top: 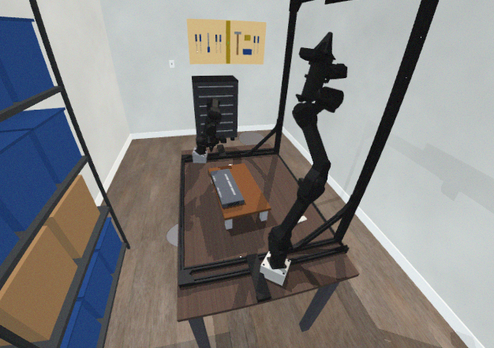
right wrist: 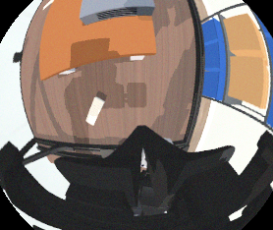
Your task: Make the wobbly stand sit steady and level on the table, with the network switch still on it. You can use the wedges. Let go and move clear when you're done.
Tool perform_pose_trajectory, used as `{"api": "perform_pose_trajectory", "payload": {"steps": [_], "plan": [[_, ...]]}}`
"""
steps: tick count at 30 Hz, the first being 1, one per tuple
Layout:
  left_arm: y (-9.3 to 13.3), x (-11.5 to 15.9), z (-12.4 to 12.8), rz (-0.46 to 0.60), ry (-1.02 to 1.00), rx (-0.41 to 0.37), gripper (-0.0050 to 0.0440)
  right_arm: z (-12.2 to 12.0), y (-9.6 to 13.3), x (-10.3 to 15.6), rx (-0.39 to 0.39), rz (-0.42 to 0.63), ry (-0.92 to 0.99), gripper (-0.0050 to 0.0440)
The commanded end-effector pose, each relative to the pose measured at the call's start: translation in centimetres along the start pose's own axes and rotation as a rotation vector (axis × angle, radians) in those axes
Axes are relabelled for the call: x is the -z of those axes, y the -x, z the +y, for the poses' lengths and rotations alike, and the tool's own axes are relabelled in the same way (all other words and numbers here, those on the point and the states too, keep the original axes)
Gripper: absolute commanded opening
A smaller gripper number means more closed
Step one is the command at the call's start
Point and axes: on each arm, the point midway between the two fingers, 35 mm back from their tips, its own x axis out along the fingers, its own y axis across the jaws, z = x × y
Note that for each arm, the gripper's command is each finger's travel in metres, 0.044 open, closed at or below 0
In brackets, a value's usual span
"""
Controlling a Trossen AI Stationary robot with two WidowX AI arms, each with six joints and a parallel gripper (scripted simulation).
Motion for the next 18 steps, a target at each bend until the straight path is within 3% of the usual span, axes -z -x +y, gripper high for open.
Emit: {"api": "perform_pose_trajectory", "payload": {"steps": [1,10,13,18], "plan": [[0.0,0.0,0.1,-0.009,-0.049,0.03,0.0,0.0,0.0,0.0,0.0,0.0,0.0,0.0],[0.0,0.1,0.2,-0.011,-0.097,0.049,0.0,0.0,0.0,0.0,0.0,0.0,0.0,0.0],[1.2,5.1,0.2,0.178,-0.225,0.065,0.0,0.0,0.0,0.0,0.0,0.0,0.0,0.0],[5.0,13.0,0.4,0.463,-0.42,0.161,0.0,0.0,0.0,0.0,0.0,0.0,0.0,0.0]]}}
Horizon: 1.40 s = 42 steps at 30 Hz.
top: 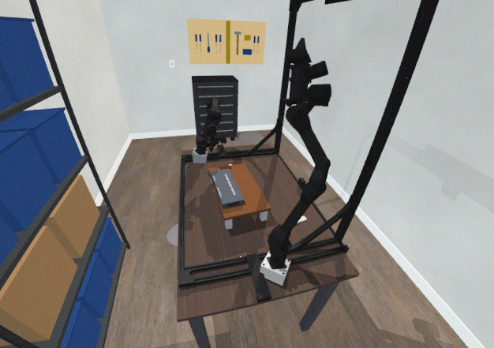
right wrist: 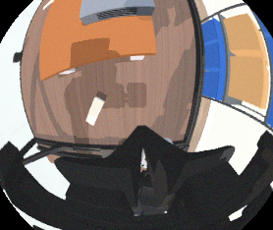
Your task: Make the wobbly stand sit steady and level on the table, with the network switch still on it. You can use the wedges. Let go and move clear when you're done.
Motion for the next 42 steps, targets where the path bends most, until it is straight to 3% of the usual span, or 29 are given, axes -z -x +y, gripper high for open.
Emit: {"api": "perform_pose_trajectory", "payload": {"steps": [1,3,4,9,10,15,20,26,31,37,42], "plan": [[1.5,6.8,-2.5,0.225,-0.143,0.082,0.0,0.0,0.0,0.0,0.0,0.0,0.0,0.0],[2.9,9.9,-3.5,0.327,-0.214,0.146,0.0,0.0,0.0,0.0,0.0,0.0,0.0,0.0],[2.9,9.9,-3.5,0.355,-0.233,0.159,0.0,0.0,0.0,0.0,0.0,0.0,0.0,0.0],[2.9,9.9,-3.5,0.355,-0.233,0.159,0.0,0.0,0.0,0.0,0.0,0.0,0.0,0.0],[3.2,11.4,-3.7,0.369,-0.225,0.188,0.0,0.0,0.0,0.0,0.0,0.0,0.0,0.0],[7.7,17.7,-5.7,0.596,-0.375,0.364,0.0,0.0,0.0,0.0,0.0,0.0,0.0,0.0],[13.7,22.8,-7.5,0.794,-0.5,0.584,0.0,0.0,0.0,0.0,0.0,0.0,0.0,0.0],[13.7,22.8,-7.5,0.794,-0.5,0.584,0.0,0.0,0.0,0.0,0.0,0.0,0.0,0.0],[19.7,26.6,-8.9,0.94,-0.559,0.801,0.0,0.0,0.0,0.0,0.0,0.0,0.0,0.0],[28.3,28.7,-10.2,1.081,-0.618,1.121,0.0,0.0,0.0,0.0,0.0,0.0,0.0,0.0],[28.3,28.7,-10.2,1.081,-0.618,1.121,0.0,0.0,0.0,0.0,0.0,0.0,0.0,0.0]]}}
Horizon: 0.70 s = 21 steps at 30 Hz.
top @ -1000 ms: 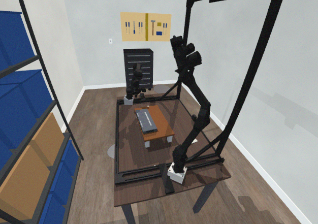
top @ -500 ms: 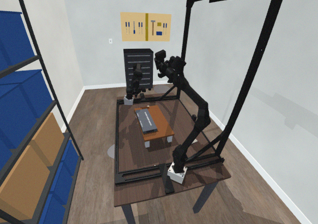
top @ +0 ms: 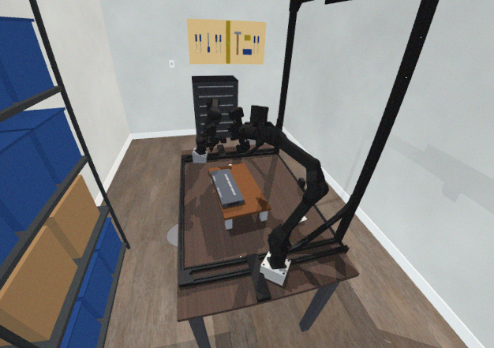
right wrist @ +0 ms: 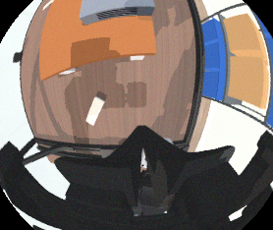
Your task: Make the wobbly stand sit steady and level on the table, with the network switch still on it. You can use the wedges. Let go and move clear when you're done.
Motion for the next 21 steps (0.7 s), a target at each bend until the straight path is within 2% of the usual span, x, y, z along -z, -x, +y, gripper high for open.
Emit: {"api": "perform_pose_trajectory", "payload": {"steps": [1,2,6,12,18,19,21], "plan": [[0.5,0.0,-0.3,0.007,-0.023,0.008,0.0,0.0,0.0,0.0,0.0,0.0,0.0,0.0],[-0.1,0.4,-1.1,0.011,-0.019,0.041,0.0,0.0,0.0,0.0,0.0,0.0,0.0,0.0],[0.1,2.1,-6.5,0.047,-0.119,0.235,0.0,0.0,0.0,0.0,0.0,0.0,0.0,0.0],[2.0,4.2,-14.3,0.048,-0.257,0.534,0.0,0.0,0.0,0.0,0.0,0.0,0.0,0.0],[2.0,4.2,-14.3,0.048,-0.257,0.534,0.0,0.0,0.0,0.0,0.0,0.0,0.0,0.0],[1.9,4.5,-15.0,0.047,-0.252,0.564,0.0,0.0,0.0,0.0,0.0,0.0,0.0,0.0],[3.0,5.0,-17.4,0.032,-0.294,0.662,0.0,0.0,0.0,0.0,0.0,0.0,0.0,0.0]]}}
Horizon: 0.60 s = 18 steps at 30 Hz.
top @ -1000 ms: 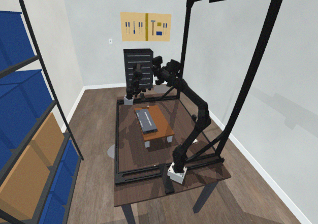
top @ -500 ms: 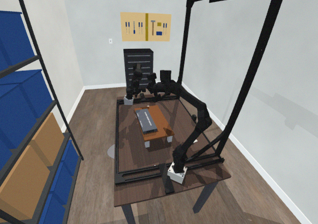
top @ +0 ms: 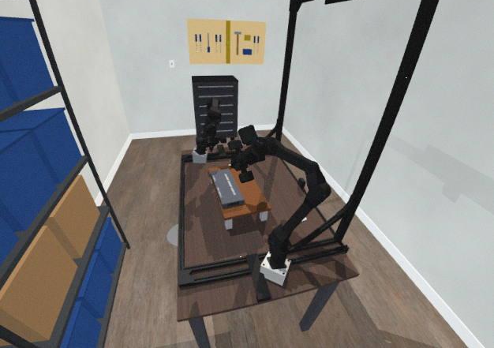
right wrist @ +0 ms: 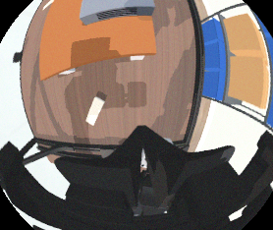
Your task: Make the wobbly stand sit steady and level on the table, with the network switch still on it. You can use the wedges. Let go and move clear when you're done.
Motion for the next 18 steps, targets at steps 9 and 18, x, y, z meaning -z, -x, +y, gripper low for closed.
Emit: {"api": "perform_pose_trajectory", "payload": {"steps": [9,18], "plan": [[0.1,-1.3,-13.2,-0.141,-0.219,0.461,0.0,0.0,0.0,0.0,0.0,0.0,0.0,0.0],[0.6,-1.6,-15.3,-0.183,-0.249,0.543,0.0,0.0,0.0,0.0,0.0,0.0,0.0,0.0]]}}
